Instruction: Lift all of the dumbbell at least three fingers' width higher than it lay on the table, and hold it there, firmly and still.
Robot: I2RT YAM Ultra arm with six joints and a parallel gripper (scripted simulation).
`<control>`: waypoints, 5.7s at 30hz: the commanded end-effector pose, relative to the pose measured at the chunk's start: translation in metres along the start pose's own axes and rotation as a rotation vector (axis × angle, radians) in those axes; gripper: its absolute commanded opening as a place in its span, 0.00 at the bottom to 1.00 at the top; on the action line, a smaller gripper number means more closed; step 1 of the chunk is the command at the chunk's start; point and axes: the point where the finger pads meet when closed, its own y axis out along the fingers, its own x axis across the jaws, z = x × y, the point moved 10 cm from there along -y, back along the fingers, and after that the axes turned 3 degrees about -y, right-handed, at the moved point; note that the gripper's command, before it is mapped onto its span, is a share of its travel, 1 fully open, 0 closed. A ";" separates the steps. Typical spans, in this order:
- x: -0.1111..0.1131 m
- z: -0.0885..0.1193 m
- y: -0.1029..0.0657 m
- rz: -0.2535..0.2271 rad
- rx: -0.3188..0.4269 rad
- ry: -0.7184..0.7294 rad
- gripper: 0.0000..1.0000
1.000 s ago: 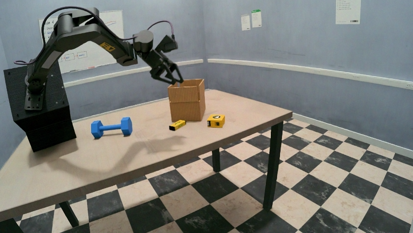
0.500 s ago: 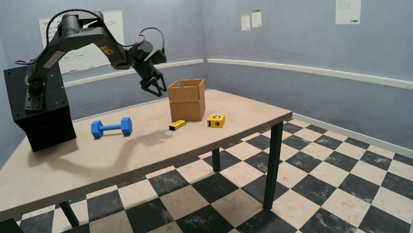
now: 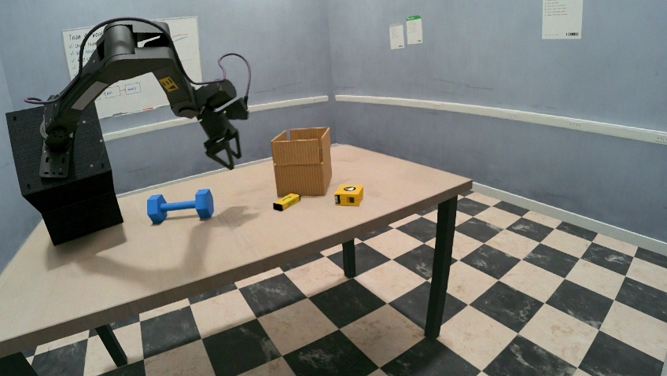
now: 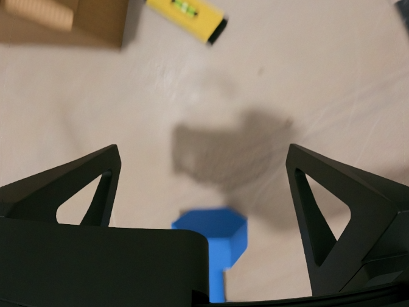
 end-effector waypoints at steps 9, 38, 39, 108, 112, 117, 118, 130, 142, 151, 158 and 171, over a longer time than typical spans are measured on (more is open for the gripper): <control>0.022 0.073 -0.023 -0.048 0.199 -0.064 1.00; 0.011 0.143 -0.044 0.024 0.392 -0.089 1.00; 0.011 0.143 -0.044 0.024 0.392 -0.089 1.00; 0.007 0.178 0.044 0.015 0.391 -0.075 1.00; 0.007 0.178 0.044 0.015 0.391 -0.075 1.00; 0.007 0.178 0.044 0.016 0.391 -0.073 1.00; 0.007 0.178 0.044 0.016 0.391 -0.073 1.00; 0.007 0.178 0.044 0.016 0.391 -0.073 1.00; 0.007 0.178 0.044 0.016 0.391 -0.073 1.00; 0.007 0.178 0.044 0.016 0.391 -0.072 0.00; 0.006 0.178 0.044 0.031 0.390 -0.075 0.00; 0.006 0.178 0.044 0.031 0.390 -0.075 0.00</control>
